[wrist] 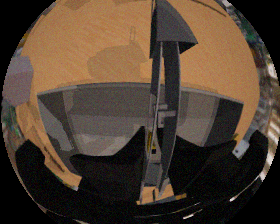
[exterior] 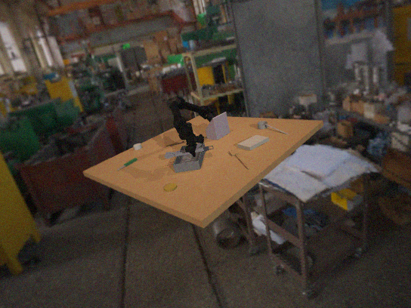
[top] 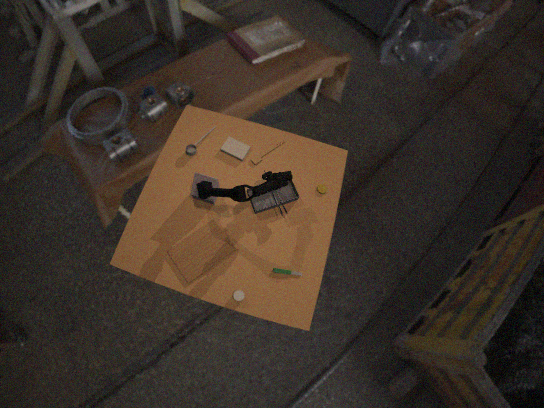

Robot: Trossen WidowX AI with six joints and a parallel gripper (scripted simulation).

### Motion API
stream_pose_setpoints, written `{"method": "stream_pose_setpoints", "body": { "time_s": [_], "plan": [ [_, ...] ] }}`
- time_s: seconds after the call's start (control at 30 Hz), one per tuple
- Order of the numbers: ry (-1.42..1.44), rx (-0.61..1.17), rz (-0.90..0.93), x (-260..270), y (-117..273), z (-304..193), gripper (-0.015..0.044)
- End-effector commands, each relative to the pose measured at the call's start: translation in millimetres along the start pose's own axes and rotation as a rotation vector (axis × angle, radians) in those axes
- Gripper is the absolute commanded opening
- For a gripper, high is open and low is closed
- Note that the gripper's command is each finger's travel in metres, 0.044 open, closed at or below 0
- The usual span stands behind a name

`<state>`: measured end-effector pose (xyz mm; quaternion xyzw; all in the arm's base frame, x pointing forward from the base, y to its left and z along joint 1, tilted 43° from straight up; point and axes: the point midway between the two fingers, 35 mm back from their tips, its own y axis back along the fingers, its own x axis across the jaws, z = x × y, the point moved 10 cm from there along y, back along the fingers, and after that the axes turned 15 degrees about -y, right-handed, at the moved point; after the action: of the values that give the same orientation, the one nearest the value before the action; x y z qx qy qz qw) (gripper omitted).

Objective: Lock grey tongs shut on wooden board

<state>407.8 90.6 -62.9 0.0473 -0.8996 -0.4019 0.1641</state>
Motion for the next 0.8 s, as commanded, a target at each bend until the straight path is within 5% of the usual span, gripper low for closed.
{"method": "stream_pose_setpoints", "body": {
  "time_s": [0.0,0.17,0.37,0.57,0.77],
  "plan": [
    [-0.001,0.000,-0.001,-0.2,0.2,-0.1,0.0048],
    [-0.001,0.000,-0.001,-0.2,0.2,-0.1,0.0015],
    [-0.001,0.000,-0.001,-0.2,0.2,-0.1,-0.0143],
    [0.000,-0.001,-0.001,-1.6,7.6,0.0,-0.0150],
    [0.004,-0.004,-0.002,-6.3,84.7,0.9,-0.0150]
  ]
}}
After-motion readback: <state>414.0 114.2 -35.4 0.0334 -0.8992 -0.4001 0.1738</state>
